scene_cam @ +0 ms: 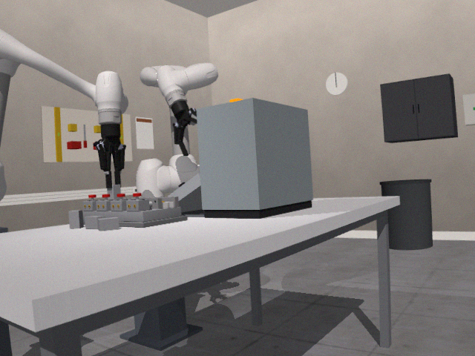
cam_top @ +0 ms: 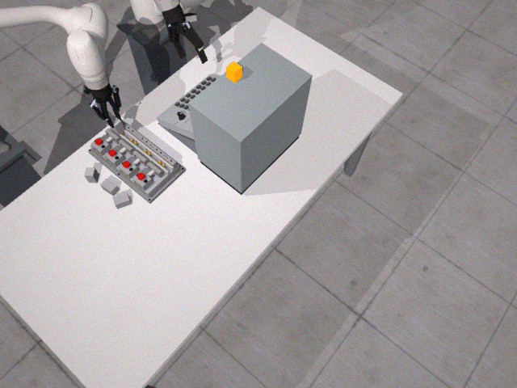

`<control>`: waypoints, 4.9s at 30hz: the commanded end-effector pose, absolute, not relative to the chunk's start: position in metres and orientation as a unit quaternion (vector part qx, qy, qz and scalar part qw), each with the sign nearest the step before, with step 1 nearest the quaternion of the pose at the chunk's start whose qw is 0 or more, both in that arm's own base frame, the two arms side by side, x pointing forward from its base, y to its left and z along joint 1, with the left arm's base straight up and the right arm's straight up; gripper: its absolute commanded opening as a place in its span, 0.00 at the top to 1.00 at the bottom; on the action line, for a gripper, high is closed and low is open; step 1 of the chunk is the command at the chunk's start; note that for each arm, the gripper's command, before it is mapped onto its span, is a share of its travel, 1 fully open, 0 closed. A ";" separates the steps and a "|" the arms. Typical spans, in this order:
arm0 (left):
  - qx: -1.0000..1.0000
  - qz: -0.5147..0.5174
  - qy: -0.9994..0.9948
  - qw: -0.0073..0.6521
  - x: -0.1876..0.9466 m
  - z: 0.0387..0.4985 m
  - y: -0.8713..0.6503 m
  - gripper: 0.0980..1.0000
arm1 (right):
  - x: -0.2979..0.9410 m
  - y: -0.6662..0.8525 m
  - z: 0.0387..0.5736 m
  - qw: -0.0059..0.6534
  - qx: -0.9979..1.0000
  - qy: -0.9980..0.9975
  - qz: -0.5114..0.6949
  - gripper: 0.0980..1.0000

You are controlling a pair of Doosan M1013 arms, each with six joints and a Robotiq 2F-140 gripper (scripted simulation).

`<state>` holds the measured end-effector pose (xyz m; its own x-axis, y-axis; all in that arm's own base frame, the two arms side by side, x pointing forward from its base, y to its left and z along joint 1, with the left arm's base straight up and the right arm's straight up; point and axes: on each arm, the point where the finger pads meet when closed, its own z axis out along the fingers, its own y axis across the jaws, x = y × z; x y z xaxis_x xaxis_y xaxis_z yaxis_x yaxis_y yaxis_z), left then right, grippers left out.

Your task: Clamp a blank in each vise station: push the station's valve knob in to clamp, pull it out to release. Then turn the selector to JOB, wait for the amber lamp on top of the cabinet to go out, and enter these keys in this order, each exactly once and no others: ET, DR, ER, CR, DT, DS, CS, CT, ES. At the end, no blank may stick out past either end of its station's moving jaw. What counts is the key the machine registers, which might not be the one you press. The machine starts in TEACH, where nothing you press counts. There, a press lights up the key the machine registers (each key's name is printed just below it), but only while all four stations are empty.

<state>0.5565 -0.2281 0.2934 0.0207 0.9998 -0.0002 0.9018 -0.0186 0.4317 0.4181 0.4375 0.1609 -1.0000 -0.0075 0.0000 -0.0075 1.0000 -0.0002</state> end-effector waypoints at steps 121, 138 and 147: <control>0.697 0.155 0.682 0.159 0.557 0.294 -0.228 0.00 | 0.568 0.239 0.078 0.001 -0.058 0.998 0.000 0.60; 0.697 0.155 0.682 0.159 0.557 0.294 -0.228 0.00 | 0.568 0.239 0.061 0.001 -0.058 0.998 0.000 1.00; 0.697 0.155 0.682 0.159 0.557 0.294 -0.228 0.00 | 0.568 0.239 0.063 0.001 -0.058 0.998 0.000 1.00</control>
<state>0.5565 -0.2281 0.2934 0.0207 0.9998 -0.0002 0.9018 -0.0186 0.4317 0.5676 0.2385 0.0621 -0.9933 -0.1155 0.0002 -0.1155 0.9933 -0.0003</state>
